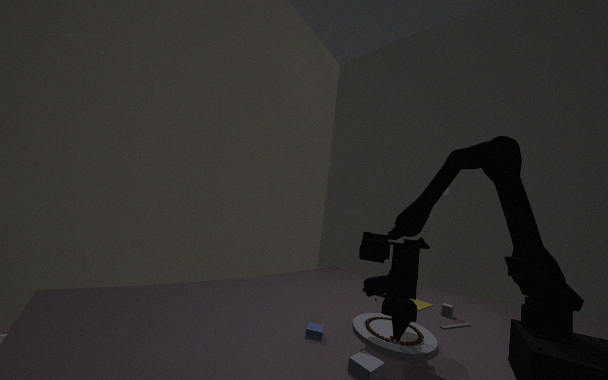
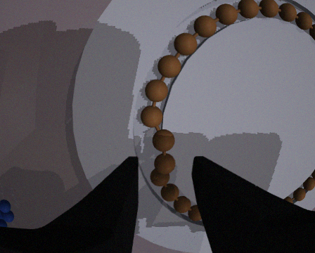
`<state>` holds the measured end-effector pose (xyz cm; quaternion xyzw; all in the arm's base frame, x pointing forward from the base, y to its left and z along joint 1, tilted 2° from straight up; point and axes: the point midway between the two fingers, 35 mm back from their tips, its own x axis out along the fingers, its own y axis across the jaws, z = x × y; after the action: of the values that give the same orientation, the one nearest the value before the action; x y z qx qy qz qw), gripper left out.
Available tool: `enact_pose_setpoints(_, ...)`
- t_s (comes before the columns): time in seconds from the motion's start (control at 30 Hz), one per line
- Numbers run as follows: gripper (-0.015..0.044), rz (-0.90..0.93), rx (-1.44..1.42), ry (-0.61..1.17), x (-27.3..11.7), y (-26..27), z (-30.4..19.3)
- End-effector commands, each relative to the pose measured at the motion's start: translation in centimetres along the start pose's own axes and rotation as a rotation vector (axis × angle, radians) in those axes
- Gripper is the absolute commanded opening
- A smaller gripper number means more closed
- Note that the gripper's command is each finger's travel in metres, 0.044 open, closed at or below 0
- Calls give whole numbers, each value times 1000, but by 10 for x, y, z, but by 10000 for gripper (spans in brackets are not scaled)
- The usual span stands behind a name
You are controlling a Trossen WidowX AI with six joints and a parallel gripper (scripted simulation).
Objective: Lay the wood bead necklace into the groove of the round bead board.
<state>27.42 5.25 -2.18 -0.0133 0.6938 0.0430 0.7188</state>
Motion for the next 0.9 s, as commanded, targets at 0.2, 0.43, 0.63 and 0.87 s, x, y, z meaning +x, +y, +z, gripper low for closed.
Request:
enact_pose_setpoints(0.2, 67, 0, 2, 4, 7, 0, -1)
enact_pose_setpoints(0.43, 0, 0, 2, 4, 7, 0, -1)
enact_pose_setpoints(0.63, 0, 0, 2, 4, 7, 0, -1)
enact_pose_setpoints(0.87, 0, 0, 2, 4, 7, 0, -1)
